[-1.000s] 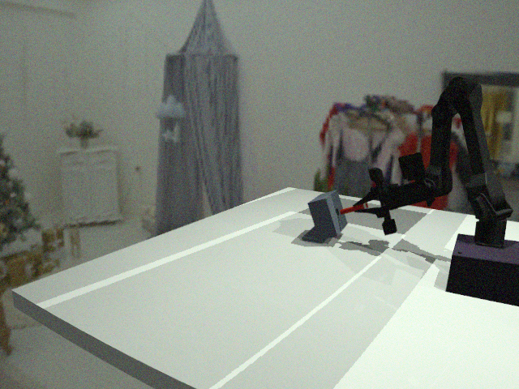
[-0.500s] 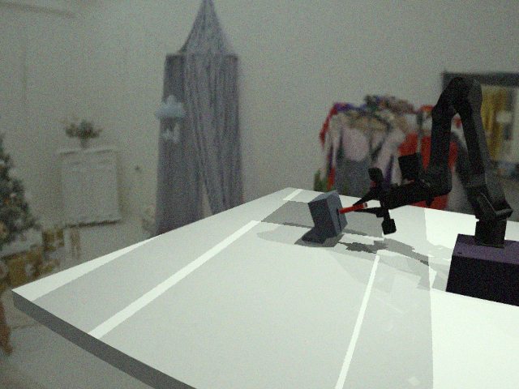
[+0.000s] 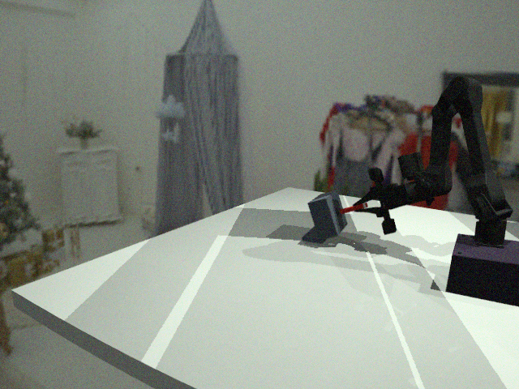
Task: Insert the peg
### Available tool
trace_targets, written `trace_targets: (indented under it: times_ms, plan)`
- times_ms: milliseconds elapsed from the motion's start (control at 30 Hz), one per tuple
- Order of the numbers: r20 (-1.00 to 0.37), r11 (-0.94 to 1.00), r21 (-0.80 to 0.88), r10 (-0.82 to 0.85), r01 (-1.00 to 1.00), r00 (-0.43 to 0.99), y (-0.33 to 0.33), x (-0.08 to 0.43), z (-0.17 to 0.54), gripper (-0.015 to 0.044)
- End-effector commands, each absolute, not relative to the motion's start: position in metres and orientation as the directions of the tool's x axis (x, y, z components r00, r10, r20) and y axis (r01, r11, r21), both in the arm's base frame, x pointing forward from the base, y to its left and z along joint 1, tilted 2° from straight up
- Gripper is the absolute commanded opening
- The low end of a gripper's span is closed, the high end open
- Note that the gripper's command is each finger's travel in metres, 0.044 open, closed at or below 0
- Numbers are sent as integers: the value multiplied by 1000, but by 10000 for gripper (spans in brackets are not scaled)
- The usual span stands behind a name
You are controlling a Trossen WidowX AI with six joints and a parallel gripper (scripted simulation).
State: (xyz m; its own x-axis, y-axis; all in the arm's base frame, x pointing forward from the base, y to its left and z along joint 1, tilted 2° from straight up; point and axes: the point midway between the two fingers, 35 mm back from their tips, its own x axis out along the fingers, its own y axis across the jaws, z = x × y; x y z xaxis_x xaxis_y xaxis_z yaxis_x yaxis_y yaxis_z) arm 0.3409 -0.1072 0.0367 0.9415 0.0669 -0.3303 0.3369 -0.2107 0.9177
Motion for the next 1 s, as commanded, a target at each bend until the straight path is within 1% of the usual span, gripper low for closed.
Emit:
trace_targets:
  times_ms: [0,967]
  plan:
    - [-328,-208,919,70,335,942,-108,342,38,0]
    - [-328,-208,919,70,335,942,-109,350,36,0]
